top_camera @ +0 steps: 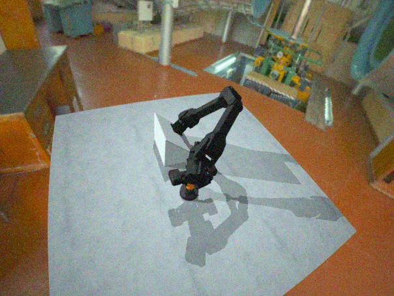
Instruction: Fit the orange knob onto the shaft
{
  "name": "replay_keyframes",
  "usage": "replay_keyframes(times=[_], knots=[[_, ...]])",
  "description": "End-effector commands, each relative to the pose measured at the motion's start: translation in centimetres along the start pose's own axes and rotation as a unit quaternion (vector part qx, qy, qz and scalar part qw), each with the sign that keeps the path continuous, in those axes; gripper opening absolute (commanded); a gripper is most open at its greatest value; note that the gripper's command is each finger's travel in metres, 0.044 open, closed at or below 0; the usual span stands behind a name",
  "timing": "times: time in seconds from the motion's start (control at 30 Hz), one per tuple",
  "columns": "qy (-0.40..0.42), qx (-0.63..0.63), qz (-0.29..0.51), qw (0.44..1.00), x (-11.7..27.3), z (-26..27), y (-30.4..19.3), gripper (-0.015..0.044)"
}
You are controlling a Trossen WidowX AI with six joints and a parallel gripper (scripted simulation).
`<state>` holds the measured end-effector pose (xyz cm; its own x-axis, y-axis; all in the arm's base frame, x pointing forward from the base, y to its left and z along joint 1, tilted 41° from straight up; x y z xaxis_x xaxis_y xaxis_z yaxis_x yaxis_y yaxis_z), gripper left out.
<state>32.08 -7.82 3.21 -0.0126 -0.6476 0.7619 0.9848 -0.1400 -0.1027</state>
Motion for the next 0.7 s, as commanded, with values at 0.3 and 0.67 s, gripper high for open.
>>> replay_keyframes(times=[0.3,0.67], knots=[[0.0,0.0,-0.004,1.0,-0.12,0.17,-0.27,0.0],[0.0,0.021,-0.004,1.0,-0.18,0.18,-0.26,0.0]])
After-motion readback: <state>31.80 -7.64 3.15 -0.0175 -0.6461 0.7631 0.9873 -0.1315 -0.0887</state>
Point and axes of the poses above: the point midway between the two fingers, 35 mm back from their tips, its own x axis back along the fingers, its own z axis across the jaws, y = z × x, the point moved 6 cm from there along x, back along the fingers, and after that the axes turned 10 degrees about -x, right-handed, at the moved point
